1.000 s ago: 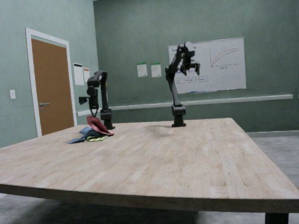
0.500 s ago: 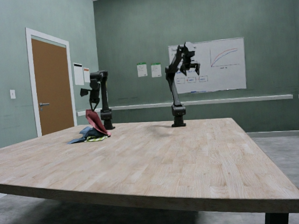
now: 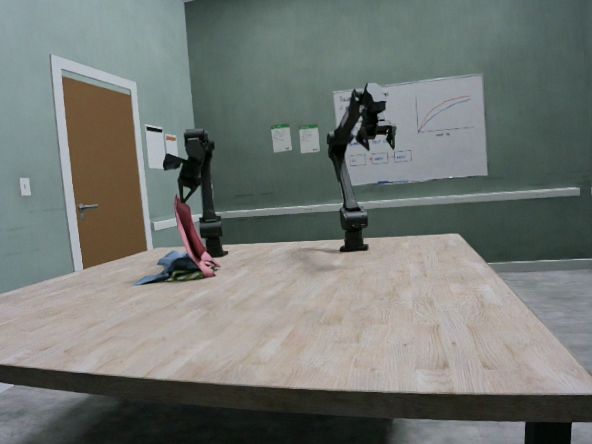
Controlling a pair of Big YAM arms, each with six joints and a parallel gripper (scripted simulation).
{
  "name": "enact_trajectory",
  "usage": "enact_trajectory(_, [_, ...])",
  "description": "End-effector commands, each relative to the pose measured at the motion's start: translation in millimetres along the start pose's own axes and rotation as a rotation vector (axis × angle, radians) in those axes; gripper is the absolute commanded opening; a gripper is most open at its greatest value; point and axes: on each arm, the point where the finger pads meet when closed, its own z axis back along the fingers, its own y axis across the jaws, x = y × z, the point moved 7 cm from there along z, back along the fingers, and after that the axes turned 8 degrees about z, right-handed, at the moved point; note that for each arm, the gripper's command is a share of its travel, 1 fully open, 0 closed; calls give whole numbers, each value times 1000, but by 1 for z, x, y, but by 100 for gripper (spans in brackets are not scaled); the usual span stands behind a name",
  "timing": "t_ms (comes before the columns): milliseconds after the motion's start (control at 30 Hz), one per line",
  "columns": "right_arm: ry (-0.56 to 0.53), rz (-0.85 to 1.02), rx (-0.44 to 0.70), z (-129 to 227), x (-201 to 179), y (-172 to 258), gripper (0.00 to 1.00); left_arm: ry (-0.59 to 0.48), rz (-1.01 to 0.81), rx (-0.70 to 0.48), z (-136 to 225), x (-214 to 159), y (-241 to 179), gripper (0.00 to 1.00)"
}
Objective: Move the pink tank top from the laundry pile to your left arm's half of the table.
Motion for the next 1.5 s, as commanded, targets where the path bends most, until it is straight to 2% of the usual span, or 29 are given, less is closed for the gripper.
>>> enact_trajectory(0, [-102,42,88,64,20,1,0,-74,-15,-16,26,24,-6,92])
enact_trajectory(233, [-185,97,99,99,22,-6,0,-74,-15,-16,26,24,-6,92])
enact_trajectory(400, [-208,126,81,103,23,-4,0,-74,-15,-16,26,24,-6,92])
enact_trajectory(433, [-193,131,38,85,24,-1,0,-74,-15,-16,26,24,-6,92])
enact_trajectory(500, [-212,154,38,93,21,-2,0,-74,-15,-16,26,24,-6,92])
enact_trajectory(567, [-206,169,8,82,16,-3,0,-74,-15,-16,26,24,-6,92])
enact_trajectory(633, [-229,147,42,99,22,-1,0,-74,-15,-16,26,24,-6,92])
enact_trajectory(667, [-220,146,30,92,19,-2,0,-74,-15,-16,26,24,-6,92])
enact_trajectory(700, [-180,145,-23,61,6,-5,0,-74,-15,-16,26,24,-6,92])
enact_trajectory(733, [-196,125,11,71,9,-5,0,-74,-15,-16,26,24,-6,92])
enact_trajectory(767, [-244,123,80,115,24,-10,0,-74,-15,-16,26,24,-6,92])
enact_trajectory(833, [-250,119,88,118,24,-14,0,-74,-15,-16,26,24,-6,92])
enact_trajectory(967, [-250,119,88,118,24,-14,0,-74,-15,-16,26,24,-6,92])
enact_trajectory(1200, [-225,119,40,88,25,-9,0,-74,-15,-16,26,24,-6,92])
enact_trajectory(1467, [-211,124,18,78,21,-10,0,-74,-15,-16,26,24,-6,92])
